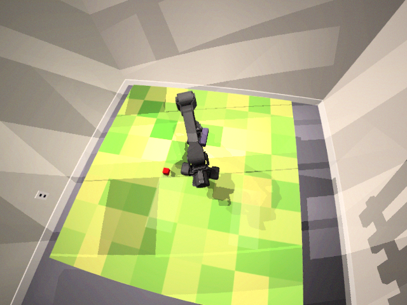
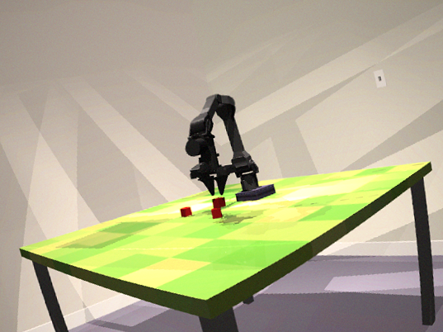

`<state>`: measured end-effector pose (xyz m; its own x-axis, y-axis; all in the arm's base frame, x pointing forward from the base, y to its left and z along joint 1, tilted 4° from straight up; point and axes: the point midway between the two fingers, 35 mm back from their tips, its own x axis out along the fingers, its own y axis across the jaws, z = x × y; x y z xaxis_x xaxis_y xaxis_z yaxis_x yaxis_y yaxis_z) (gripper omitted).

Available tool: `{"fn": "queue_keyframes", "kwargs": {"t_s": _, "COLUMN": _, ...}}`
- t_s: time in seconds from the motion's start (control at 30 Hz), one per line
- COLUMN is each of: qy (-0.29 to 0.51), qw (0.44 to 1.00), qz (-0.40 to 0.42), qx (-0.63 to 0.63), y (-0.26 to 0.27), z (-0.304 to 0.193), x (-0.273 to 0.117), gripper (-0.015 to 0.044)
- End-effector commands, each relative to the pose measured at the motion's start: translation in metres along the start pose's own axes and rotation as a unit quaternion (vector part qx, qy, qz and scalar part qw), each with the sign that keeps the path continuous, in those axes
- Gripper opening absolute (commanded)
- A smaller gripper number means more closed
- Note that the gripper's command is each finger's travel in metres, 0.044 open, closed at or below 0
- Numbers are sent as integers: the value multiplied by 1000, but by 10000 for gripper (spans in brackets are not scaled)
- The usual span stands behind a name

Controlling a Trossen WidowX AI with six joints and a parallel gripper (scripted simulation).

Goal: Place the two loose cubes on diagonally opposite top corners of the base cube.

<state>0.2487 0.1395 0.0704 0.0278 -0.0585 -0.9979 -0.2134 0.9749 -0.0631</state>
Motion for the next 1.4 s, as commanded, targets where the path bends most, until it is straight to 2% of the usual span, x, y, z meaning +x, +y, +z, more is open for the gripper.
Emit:
{"fn": "queue_keyframes", "kwargs": {"t_s": 0.0, "qy": -3, "qw": 1000, "qz": 1, "qx": 2, "y": 0, "z": 1, "x": -6, "gripper": 205}}
{"fn": "queue_keyframes", "kwargs": {"t_s": 0.07, "qy": -3, "qw": 1000, "qz": 1, "qx": 2, "y": 0, "z": 1, "x": -6, "gripper": 205}}
{"fn": "queue_keyframes", "kwargs": {"t_s": 0.13, "qy": -2, "qw": 1000, "qz": 1, "qx": 19, "y": -5, "z": 2, "x": -4, "gripper": 258}}
{"fn": "queue_keyframes", "kwargs": {"t_s": 0.17, "qy": -2, "qw": 999, "qz": 1, "qx": 42, "y": -11, "z": 4, "x": -6, "gripper": 265}}
{"fn": "queue_keyframes", "kwargs": {"t_s": 0.5, "qy": -2, "qw": 947, "qz": 1, "qx": 321, "y": -90, "z": 17, "x": -23, "gripper": 265}}
{"fn": "queue_keyframes", "kwargs": {"t_s": 0.73, "qy": -4, "qw": 865, "qz": 0, "qx": 501, "y": -145, "z": 11, "x": -35, "gripper": 265}}
{"fn": "queue_keyframes", "kwargs": {"t_s": 1.0, "qy": -6, "qw": 730, "qz": -2, "qx": 684, "y": -206, "z": -8, "x": -49, "gripper": 265}}
{"fn": "queue_keyframes", "kwargs": {"t_s": 1.07, "qy": -6, "qw": 704, "qz": -2, "qx": 710, "y": -216, "z": -13, "x": -52, "gripper": 265}}
{"fn": "queue_keyframes", "kwargs": {"t_s": 1.27, "qy": -7, "qw": 701, "qz": -3, "qx": 714, "y": -217, "z": -13, "x": -51, "gripper": 265}}
{"fn": "queue_keyframes", "kwargs": {"t_s": 1.37, "qy": -7, "qw": 701, "qz": -3, "qx": 714, "y": -218, "z": -12, "x": -30, "gripper": 265}}
